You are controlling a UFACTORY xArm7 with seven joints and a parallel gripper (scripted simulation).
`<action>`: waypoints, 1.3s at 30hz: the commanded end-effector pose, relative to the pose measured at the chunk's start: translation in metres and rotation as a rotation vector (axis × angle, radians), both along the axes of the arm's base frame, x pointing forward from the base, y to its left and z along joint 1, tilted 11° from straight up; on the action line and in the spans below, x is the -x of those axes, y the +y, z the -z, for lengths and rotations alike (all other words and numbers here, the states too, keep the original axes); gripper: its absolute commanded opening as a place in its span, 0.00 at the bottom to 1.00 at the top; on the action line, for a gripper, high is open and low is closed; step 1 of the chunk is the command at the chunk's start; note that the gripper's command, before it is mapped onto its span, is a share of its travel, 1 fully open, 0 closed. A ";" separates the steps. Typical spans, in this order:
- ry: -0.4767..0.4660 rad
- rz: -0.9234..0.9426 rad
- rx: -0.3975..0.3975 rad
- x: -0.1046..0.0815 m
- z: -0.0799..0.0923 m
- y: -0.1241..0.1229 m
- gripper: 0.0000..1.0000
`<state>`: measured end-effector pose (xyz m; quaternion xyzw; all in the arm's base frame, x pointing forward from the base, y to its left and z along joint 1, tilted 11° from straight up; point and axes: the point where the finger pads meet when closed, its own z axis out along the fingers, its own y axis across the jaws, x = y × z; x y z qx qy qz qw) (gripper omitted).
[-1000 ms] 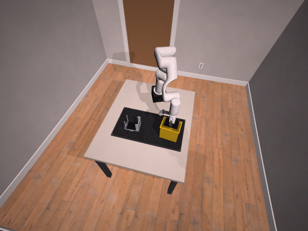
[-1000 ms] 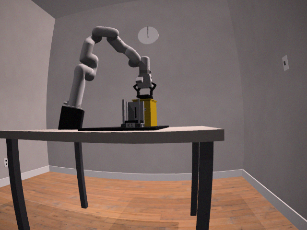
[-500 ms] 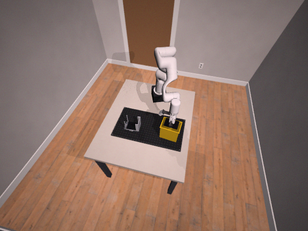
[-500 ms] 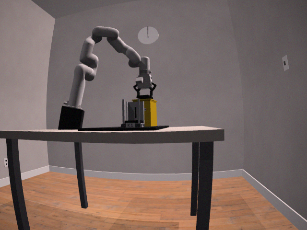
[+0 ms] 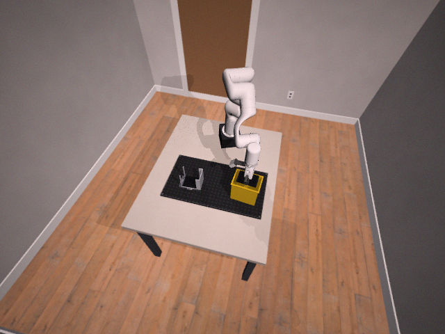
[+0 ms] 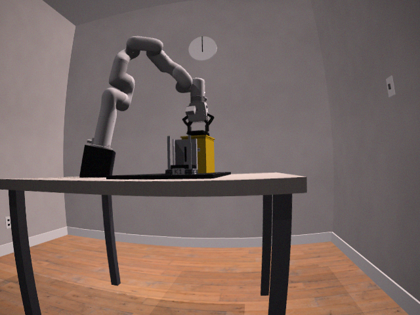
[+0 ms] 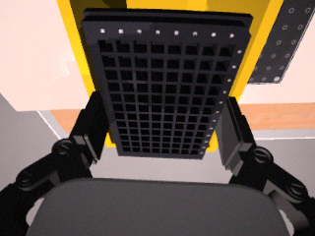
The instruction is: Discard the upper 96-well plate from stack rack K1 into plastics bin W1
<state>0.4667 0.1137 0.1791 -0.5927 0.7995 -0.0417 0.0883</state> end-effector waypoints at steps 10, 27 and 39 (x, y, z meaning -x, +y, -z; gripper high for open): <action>-0.004 0.000 0.000 -0.002 0.000 0.000 1.00; -0.004 0.000 0.000 -0.002 0.000 0.000 1.00; -0.004 0.000 0.000 -0.002 0.000 0.000 1.00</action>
